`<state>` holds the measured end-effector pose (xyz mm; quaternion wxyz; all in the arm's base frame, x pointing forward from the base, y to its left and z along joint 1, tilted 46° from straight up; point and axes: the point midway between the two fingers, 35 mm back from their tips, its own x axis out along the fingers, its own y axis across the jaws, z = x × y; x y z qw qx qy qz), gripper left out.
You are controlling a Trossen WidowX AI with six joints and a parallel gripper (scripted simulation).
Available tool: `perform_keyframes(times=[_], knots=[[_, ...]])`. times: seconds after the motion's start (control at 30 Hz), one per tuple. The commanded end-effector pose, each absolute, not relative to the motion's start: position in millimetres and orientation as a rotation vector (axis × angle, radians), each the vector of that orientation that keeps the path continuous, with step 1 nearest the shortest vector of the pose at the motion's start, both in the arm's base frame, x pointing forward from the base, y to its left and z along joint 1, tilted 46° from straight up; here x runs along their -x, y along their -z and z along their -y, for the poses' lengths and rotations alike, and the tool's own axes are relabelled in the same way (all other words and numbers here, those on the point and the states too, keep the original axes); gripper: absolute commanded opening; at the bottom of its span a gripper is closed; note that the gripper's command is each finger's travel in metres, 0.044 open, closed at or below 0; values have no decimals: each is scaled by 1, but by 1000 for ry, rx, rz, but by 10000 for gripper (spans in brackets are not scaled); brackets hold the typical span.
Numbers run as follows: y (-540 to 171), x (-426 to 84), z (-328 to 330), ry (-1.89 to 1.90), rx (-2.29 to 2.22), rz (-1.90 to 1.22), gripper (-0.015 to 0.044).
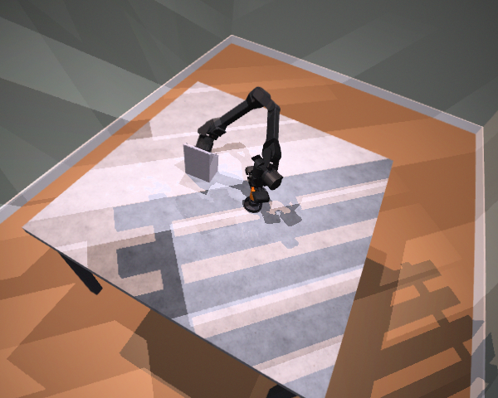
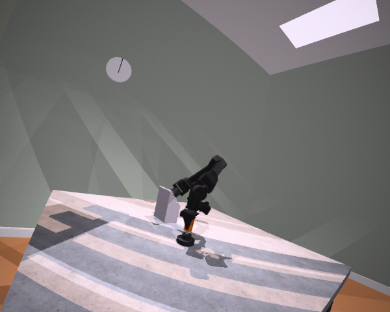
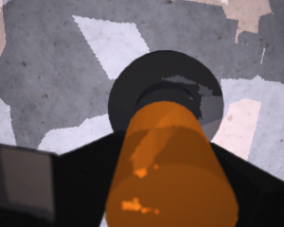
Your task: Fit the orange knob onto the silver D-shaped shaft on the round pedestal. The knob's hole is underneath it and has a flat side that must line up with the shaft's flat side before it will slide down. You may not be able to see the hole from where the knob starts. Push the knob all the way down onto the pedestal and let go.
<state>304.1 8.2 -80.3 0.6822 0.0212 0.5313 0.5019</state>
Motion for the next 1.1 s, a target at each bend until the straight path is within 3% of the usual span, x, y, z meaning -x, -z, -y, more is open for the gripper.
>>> perform_keyframes(times=[0.0,1.07], knots=[[78,-308,-5,-1106,-64,-1201,0],[82,-305,-9,-993,-205,-1300,0]])
